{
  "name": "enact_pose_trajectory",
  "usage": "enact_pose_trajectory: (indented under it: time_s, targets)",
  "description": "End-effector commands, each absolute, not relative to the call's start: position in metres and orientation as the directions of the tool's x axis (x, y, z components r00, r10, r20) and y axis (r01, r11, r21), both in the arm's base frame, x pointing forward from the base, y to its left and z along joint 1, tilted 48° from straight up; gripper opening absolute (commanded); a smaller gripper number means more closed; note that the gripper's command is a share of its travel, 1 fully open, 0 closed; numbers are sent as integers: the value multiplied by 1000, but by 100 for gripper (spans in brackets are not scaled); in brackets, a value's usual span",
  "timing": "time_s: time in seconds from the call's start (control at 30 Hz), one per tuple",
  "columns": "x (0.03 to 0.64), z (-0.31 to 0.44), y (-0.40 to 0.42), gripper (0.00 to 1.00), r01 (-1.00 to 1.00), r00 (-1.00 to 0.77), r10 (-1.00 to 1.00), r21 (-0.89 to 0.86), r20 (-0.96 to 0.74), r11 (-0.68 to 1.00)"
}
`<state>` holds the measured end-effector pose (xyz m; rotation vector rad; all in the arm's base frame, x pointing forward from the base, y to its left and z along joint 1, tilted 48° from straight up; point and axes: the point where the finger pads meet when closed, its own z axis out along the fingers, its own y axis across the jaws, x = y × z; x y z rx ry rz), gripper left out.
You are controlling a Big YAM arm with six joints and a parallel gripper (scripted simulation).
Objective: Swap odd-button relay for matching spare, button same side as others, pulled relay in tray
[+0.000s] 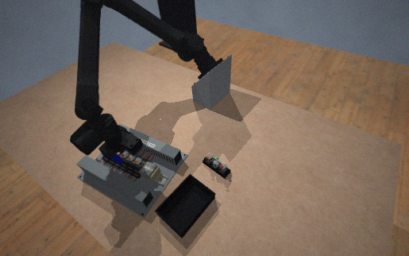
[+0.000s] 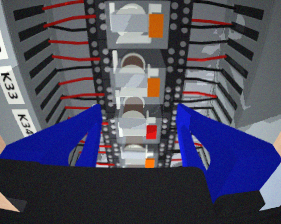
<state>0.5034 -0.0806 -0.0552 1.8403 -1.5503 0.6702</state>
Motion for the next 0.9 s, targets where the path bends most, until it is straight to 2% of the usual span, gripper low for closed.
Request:
enact_pose_trajectory:
  time_s: [0.0,0.87]
  targets:
    - [503,-62,-84,59,-983,184,-660,148,728,-110]
    - [508,-58,-71,59,-982,186,-657,133,730,-131]
